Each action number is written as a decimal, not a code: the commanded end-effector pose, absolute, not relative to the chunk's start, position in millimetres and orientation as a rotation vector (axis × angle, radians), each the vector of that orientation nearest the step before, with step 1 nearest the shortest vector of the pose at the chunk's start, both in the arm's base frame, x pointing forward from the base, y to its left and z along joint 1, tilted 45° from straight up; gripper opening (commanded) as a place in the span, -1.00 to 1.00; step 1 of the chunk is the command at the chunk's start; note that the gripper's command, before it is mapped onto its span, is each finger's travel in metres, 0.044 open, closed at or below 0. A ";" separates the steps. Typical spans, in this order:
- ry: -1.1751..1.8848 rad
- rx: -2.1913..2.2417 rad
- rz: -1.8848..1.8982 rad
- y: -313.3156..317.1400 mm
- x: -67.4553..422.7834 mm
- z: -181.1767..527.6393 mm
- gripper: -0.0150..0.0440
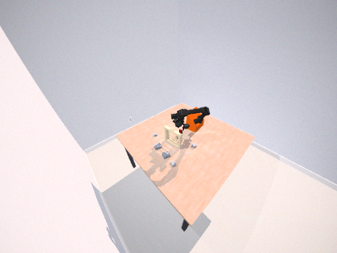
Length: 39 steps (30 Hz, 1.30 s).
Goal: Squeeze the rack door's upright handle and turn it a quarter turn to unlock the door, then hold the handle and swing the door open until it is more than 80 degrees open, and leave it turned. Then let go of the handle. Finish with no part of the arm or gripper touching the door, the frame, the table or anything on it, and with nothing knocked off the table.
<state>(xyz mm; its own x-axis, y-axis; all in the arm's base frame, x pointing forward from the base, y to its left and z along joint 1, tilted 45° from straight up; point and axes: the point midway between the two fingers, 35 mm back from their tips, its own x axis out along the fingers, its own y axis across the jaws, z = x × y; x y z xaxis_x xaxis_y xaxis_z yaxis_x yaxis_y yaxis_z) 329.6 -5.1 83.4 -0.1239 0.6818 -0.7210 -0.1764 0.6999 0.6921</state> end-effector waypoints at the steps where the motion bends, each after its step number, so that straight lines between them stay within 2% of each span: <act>1: 1.527 0.437 0.773 -0.3 329.4 79.8 0.49; 31: 1.526 0.439 0.776 31.9 321.8 47.5 0.49; 38: 1.526 0.439 0.776 31.9 321.8 47.5 -0.13; 39: 1.526 0.439 0.776 31.9 321.8 47.5 -0.16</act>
